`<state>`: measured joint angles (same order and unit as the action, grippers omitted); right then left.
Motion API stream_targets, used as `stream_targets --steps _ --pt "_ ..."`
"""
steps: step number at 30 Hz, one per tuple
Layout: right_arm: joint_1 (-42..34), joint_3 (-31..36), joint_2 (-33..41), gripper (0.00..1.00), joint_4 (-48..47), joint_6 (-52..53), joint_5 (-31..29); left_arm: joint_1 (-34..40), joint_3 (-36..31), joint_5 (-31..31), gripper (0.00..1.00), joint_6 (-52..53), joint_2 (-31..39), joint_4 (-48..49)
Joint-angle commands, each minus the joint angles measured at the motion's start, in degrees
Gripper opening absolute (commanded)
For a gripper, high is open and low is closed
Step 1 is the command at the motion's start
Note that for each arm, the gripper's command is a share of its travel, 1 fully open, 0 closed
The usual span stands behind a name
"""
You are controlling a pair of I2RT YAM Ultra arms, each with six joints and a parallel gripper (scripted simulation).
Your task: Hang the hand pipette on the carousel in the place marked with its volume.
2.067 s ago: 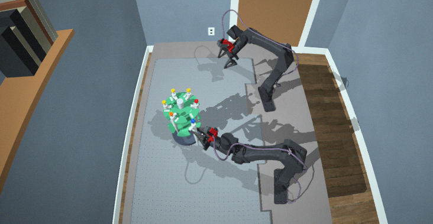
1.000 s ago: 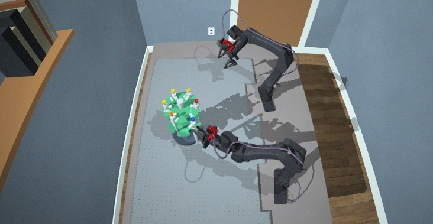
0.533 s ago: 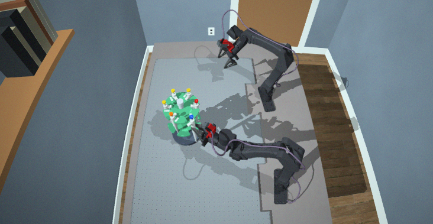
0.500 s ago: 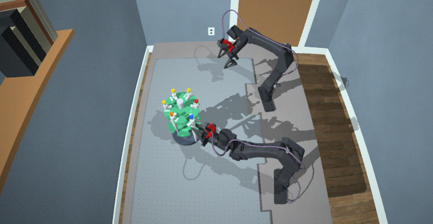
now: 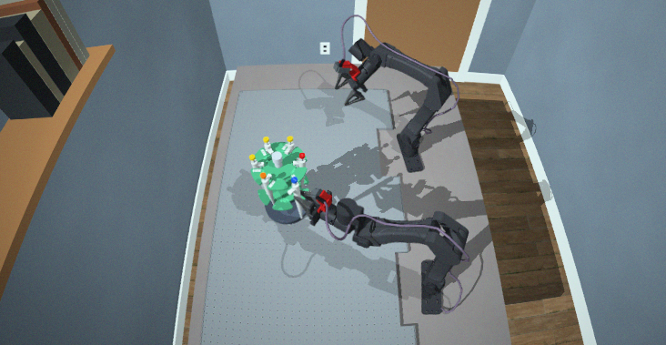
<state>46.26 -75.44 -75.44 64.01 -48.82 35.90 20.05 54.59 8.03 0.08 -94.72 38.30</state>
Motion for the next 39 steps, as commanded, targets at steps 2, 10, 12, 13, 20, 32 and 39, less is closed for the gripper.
stream_targets --steps 2,10,12,13,20,32,39 --pt "0.48 -1.4 -0.01 1.0 -0.82 -0.28 1.21 0.41 2.48 -0.42 0.12 -0.26 1.5 1.41" --pt "0.48 -1.4 -0.01 1.0 -0.82 -0.28 1.21 0.41 2.48 -0.42 0.12 -0.26 1.5 1.41" --pt "0.48 -1.4 -0.01 1.0 -0.82 -0.28 1.21 0.41 2.48 -0.42 0.12 -0.26 1.5 1.41" --pt "0.48 -1.4 -0.01 1.0 -0.82 -0.28 1.21 0.41 2.48 -0.42 0.12 -0.26 1.5 1.41" --pt "0.48 -1.4 -0.01 1.0 -0.82 -0.28 1.21 0.41 2.48 -0.42 0.12 -0.26 1.5 1.41" --pt "0.48 -1.4 -0.01 1.0 -0.82 -0.28 1.21 -0.49 2.55 0.36 0.12 -0.2 -0.94 2.27" --pt "0.48 -1.4 -0.01 1.0 -0.82 -0.28 1.21 -0.47 2.39 0.35 0.12 -0.19 0.95 2.37"
